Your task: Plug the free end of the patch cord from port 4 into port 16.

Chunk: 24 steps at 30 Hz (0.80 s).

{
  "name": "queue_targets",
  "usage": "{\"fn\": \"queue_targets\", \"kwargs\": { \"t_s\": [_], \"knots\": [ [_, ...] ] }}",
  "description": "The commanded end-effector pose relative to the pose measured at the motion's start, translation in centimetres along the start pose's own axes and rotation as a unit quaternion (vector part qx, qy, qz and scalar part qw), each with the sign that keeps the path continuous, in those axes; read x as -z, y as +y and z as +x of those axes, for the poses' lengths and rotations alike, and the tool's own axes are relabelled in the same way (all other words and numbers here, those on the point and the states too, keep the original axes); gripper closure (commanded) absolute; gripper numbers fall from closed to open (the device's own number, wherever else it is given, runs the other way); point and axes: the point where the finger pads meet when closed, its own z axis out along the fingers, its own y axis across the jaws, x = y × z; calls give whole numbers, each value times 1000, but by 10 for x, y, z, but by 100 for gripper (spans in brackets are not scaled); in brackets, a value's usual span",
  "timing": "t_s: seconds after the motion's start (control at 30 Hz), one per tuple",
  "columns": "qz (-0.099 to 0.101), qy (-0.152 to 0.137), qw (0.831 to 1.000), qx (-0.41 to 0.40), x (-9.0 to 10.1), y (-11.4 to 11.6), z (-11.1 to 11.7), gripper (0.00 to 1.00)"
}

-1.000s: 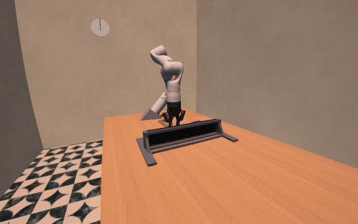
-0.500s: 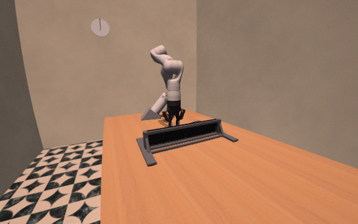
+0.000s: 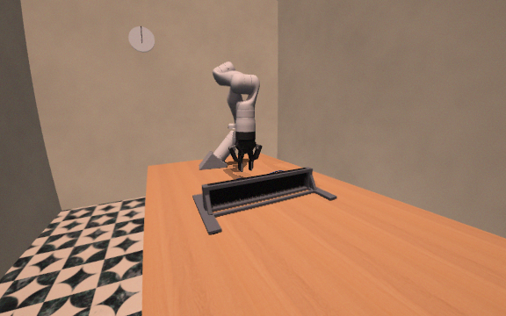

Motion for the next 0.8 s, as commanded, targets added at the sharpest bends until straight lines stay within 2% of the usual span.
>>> {"fn": "queue_targets", "kwargs": {
  "t_s": [0.0, 0.23, 0.77],
  "knots": [
    [-2, -5, 1000, 1, 17, 1, -1, 63],
    [-2, -5, 1000, 1, 32, 1, -1, 63],
    [-3, -5, 1000, 2, 38, 1, -1, 63]
  ]
}}
